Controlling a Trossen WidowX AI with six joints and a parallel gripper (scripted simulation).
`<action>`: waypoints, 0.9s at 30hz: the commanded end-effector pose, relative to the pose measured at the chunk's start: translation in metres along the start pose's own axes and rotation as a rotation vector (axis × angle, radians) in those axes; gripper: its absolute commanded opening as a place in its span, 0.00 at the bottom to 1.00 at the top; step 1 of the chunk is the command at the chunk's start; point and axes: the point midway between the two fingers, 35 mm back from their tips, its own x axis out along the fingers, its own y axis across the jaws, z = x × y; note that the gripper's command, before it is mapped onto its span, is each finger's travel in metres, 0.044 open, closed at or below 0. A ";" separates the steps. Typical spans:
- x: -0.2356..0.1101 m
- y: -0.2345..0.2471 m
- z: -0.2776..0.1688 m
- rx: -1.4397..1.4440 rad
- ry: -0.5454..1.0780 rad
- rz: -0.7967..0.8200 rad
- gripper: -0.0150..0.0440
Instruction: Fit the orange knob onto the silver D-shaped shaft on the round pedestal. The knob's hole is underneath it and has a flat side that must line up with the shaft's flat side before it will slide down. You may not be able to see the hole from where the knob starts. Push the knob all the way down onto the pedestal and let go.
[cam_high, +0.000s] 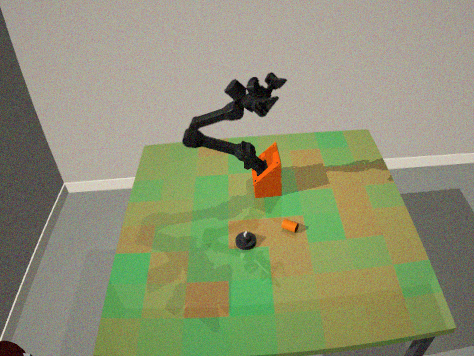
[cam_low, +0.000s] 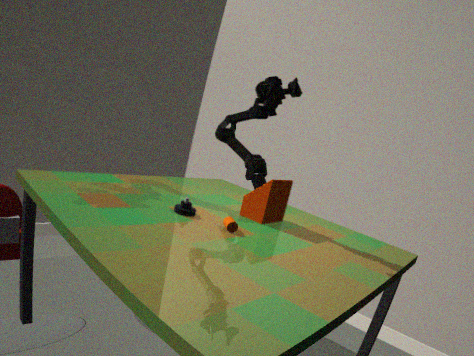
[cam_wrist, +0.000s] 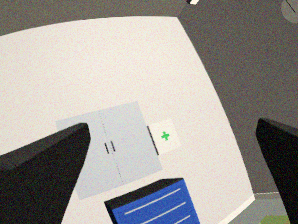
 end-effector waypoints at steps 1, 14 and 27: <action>0.034 -0.040 -0.058 -0.112 0.239 -0.146 1.00; 0.017 -0.205 -0.269 -0.320 1.222 -0.464 1.00; -0.111 -0.274 -0.377 -0.312 2.090 -0.329 1.00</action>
